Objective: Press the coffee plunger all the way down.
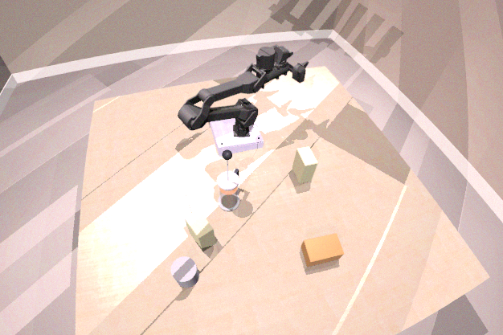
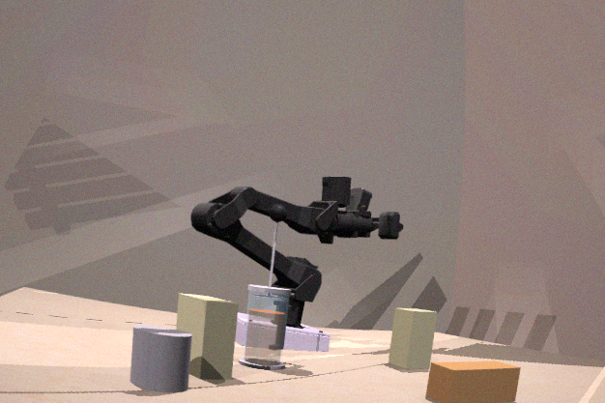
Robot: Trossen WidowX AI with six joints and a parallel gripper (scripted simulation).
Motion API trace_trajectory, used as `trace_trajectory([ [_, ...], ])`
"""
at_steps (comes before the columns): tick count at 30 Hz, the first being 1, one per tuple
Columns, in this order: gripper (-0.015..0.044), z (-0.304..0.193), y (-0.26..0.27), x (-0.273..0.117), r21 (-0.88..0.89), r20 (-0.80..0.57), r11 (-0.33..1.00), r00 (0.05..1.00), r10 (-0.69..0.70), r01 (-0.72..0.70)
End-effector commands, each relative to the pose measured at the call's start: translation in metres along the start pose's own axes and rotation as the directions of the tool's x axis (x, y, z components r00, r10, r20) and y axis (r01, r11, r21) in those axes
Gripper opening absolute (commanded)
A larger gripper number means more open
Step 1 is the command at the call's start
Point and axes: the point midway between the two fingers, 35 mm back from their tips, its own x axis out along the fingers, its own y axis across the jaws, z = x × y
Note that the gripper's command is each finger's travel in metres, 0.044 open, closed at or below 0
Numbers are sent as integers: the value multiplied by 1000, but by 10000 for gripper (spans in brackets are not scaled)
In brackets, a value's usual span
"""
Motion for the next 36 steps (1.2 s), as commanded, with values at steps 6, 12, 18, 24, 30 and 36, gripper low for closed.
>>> trace_trajectory([
  [6, 440, 3, -32, 3, -32, -40, 991, 990, -133, 132],
  [12, 440, 9, -96, -8, -78, -113, 922, 916, -385, 378],
  [18, 440, 18, -157, -39, -130, -167, 784, 766, -621, 607],
  [24, 440, 28, -206, -86, -157, -221, 596, 560, -798, 787],
  [30, 440, 41, -240, -145, -170, -259, 365, 316, -913, 916],
  [36, 440, 55, -256, -213, -170, -296, 105, 51, -954, 980],
])
